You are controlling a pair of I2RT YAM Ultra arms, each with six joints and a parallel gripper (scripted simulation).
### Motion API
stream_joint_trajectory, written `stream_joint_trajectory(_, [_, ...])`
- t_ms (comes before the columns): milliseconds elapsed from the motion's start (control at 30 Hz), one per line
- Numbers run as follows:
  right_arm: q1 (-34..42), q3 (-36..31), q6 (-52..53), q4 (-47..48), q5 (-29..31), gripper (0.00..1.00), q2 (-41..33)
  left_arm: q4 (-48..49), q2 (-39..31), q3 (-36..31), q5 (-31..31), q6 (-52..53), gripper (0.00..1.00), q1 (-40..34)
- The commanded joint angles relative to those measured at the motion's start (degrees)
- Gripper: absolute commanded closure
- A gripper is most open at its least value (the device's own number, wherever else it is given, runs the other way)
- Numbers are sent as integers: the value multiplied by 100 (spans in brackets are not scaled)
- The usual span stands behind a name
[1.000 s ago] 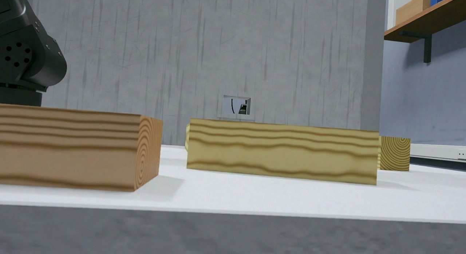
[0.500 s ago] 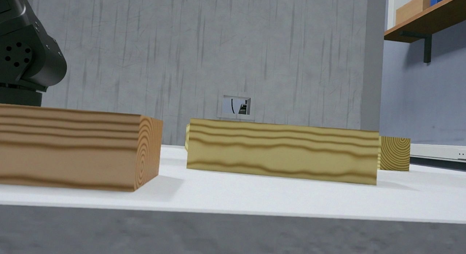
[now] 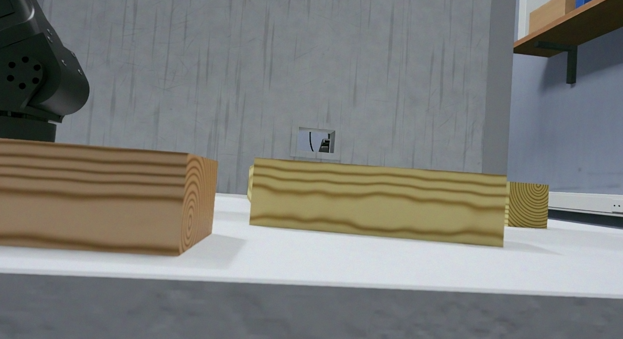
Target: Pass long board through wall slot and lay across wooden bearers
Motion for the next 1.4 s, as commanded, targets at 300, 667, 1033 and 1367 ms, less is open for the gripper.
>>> stream_joint_trajectory(300, [67,11,-1,-88,-23,0,-61,-65,-90,153,12,-31,28,3])
stream_joint_trajectory(667, [67,11,-1,-88,-23,0,-61,-37,95,169,-34,-71,28,-126])
stream_joint_trajectory(1033, [67,11,-1,-88,-23,0,-61,-58,155,174,-20,-44,28,-43])
stream_joint_trajectory(1367, [67,11,-1,-88,-23,0,-61,-73,-184,27,29,-56,28,25])
